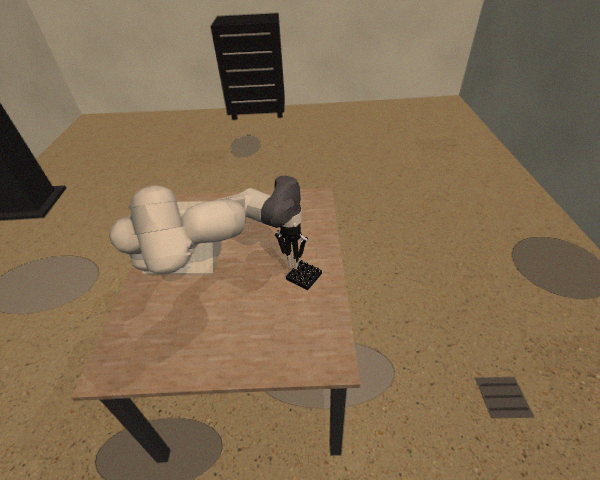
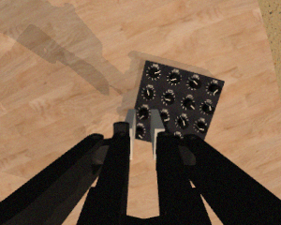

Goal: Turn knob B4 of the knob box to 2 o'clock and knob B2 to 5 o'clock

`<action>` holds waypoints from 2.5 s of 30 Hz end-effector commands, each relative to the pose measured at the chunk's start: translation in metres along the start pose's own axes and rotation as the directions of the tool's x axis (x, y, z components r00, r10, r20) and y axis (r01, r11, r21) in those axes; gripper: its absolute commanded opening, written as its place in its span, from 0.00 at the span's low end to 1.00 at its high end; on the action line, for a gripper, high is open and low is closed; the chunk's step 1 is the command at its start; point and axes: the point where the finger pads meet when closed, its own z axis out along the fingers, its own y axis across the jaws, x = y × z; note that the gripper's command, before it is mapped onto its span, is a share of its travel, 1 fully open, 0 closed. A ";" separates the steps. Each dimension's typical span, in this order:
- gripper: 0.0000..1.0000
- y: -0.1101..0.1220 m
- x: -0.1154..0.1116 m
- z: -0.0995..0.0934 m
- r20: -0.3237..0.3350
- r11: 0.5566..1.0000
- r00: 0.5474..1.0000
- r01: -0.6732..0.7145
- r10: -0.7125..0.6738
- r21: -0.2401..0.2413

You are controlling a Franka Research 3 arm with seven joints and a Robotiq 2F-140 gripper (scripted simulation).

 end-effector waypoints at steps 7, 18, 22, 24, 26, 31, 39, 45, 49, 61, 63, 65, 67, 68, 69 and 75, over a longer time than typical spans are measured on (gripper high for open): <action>0.12 0.001 0.001 0.008 -0.003 1.000 1.000 -0.008 0.008 -0.003; 0.12 0.001 0.001 0.011 -0.003 1.000 1.000 -0.008 0.008 -0.003; 0.12 0.001 0.001 0.011 -0.003 1.000 1.000 -0.008 0.008 -0.003; 0.12 0.001 0.001 0.011 -0.003 1.000 1.000 -0.008 0.008 -0.003; 0.12 0.001 0.001 0.011 -0.003 1.000 1.000 -0.008 0.008 -0.003; 0.12 0.001 0.001 0.011 -0.003 1.000 1.000 -0.008 0.008 -0.003; 0.12 0.001 0.001 0.011 -0.003 1.000 1.000 -0.008 0.008 -0.003; 0.12 0.001 0.001 0.011 -0.003 1.000 1.000 -0.008 0.008 -0.003; 0.12 0.001 0.001 0.011 -0.003 1.000 1.000 -0.008 0.008 -0.003; 0.12 0.000 0.001 0.011 -0.003 1.000 1.000 -0.008 0.008 -0.003; 0.12 0.000 0.001 0.011 -0.003 1.000 1.000 -0.008 0.008 -0.003; 0.12 0.000 0.000 0.011 -0.003 1.000 1.000 -0.008 0.008 -0.003; 0.12 0.000 0.000 0.011 -0.003 1.000 1.000 -0.008 0.008 -0.003; 0.12 0.000 0.000 0.011 -0.003 1.000 1.000 -0.008 0.008 -0.003; 0.12 0.000 0.000 0.011 -0.003 1.000 1.000 -0.008 0.008 -0.003; 0.12 0.000 0.000 0.011 -0.003 1.000 1.000 -0.008 0.008 -0.003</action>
